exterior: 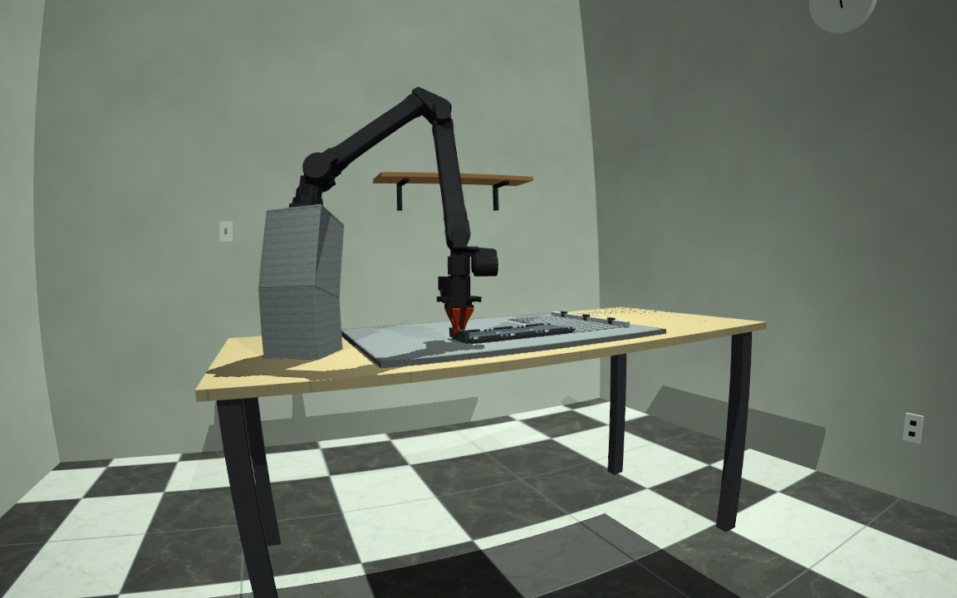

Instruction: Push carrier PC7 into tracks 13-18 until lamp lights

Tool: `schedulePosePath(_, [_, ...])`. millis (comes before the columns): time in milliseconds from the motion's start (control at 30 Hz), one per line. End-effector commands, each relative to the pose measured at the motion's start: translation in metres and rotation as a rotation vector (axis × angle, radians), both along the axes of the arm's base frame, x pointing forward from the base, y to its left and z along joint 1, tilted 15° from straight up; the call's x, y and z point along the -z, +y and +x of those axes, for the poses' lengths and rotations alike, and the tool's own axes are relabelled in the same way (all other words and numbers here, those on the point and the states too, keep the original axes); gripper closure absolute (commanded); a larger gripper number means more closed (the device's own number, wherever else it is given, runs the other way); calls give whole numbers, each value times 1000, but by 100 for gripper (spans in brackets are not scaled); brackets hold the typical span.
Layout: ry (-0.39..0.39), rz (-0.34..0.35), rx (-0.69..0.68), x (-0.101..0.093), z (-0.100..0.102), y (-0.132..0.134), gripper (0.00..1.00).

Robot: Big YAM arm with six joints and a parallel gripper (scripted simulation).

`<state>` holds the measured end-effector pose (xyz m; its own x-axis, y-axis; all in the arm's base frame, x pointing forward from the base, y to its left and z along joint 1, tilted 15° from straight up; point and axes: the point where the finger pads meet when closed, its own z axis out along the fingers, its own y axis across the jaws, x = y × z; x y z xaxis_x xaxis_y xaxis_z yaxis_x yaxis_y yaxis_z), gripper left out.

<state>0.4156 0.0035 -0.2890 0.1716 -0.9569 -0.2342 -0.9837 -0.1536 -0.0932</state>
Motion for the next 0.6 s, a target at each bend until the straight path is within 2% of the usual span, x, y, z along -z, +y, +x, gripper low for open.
schedulePosePath(0, [-42, -3, 5, 1, 32, 8, 100])
schedulePosePath(567, [-39, -2, 5, -2, 46, 11, 100])
